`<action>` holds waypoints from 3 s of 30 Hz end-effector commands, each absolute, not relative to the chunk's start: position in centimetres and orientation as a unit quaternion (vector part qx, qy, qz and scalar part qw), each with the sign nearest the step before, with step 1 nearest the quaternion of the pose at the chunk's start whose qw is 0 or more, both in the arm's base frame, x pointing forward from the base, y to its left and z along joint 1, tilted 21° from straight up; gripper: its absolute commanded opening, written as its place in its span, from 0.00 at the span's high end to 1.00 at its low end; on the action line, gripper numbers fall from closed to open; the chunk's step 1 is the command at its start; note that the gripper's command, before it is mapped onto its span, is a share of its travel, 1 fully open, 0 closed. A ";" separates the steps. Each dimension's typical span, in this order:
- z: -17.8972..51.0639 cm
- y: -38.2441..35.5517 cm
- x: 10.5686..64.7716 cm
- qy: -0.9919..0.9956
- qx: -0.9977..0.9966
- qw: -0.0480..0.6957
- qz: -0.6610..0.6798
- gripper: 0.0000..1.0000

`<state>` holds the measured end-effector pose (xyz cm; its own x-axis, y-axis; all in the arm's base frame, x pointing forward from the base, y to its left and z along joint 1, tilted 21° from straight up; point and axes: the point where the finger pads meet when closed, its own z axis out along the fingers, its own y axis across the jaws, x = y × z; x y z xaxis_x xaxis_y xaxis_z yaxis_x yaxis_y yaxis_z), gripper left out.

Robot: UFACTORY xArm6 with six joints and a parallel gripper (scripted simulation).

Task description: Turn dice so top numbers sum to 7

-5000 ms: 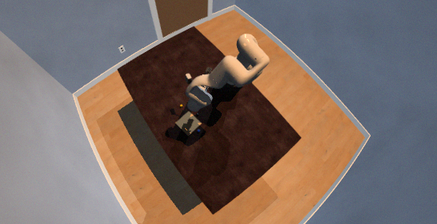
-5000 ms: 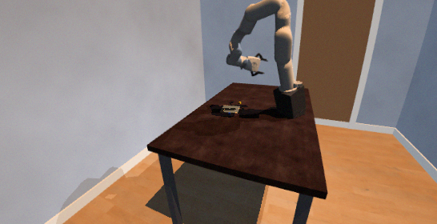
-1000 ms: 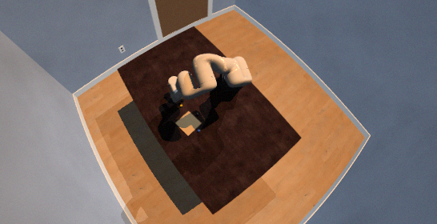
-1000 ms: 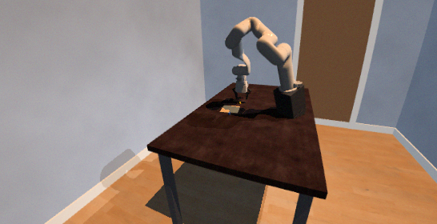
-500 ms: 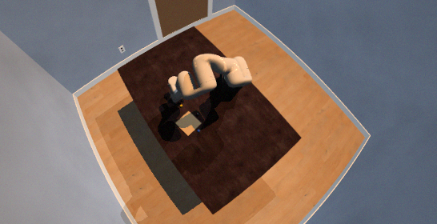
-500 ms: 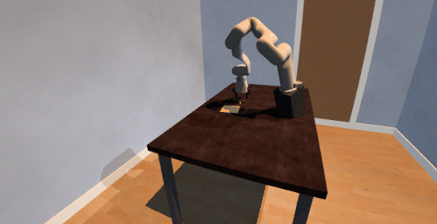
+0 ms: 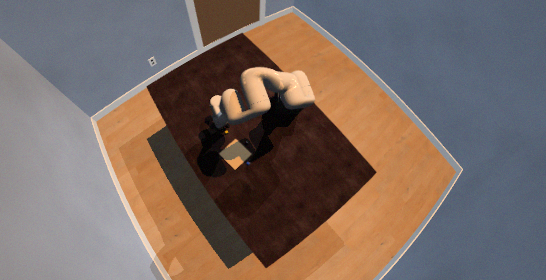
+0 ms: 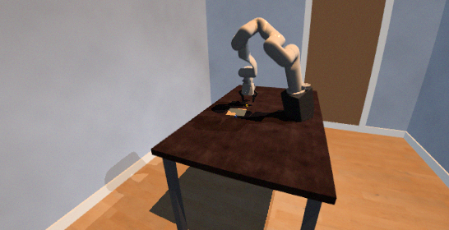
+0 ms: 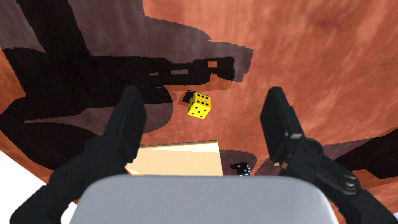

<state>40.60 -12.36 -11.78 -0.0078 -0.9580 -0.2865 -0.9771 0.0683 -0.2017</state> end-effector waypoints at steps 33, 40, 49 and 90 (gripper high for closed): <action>-9.3 0.1 34.9 0.709 -0.682 0.176 0.026 0.00; -9.3 0.5 34.7 0.709 -0.682 0.176 0.026 0.00; -9.3 0.5 34.7 0.709 -0.682 0.176 0.026 0.00; -7.9 3.5 36.8 0.709 -0.682 0.176 0.026 0.00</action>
